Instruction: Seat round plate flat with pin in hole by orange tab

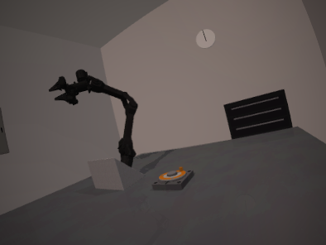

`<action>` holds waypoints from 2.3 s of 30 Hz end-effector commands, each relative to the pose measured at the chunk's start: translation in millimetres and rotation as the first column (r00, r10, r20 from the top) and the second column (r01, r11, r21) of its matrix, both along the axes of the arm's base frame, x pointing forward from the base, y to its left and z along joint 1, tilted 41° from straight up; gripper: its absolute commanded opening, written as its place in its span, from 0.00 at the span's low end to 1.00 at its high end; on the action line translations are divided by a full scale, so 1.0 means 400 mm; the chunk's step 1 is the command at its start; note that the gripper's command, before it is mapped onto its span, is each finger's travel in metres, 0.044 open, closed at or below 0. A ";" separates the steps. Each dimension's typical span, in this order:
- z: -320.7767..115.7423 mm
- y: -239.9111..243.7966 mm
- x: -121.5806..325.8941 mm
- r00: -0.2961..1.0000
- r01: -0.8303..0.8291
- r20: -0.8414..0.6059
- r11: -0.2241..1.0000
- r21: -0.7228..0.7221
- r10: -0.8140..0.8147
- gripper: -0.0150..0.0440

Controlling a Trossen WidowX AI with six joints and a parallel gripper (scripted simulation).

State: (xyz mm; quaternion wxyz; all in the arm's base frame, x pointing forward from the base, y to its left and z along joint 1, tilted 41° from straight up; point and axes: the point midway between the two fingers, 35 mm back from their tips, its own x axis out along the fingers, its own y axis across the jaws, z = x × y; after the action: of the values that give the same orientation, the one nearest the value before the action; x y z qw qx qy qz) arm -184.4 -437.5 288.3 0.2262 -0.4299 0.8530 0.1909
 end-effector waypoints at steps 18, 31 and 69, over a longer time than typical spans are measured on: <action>-0.264 0.015 0.677 0.744 -0.208 0.661 0.974 0.094 0.095 0.25; -0.439 0.367 1.096 0.487 -0.195 0.787 0.832 0.520 -0.378 0.25; -0.608 1.226 1.147 0.366 0.520 -0.135 0.082 0.850 -0.921 0.25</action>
State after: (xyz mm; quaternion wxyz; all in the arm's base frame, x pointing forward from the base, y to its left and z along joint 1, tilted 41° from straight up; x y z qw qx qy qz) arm 277.4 42.6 54.9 0.6446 0.1903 0.6797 0.2936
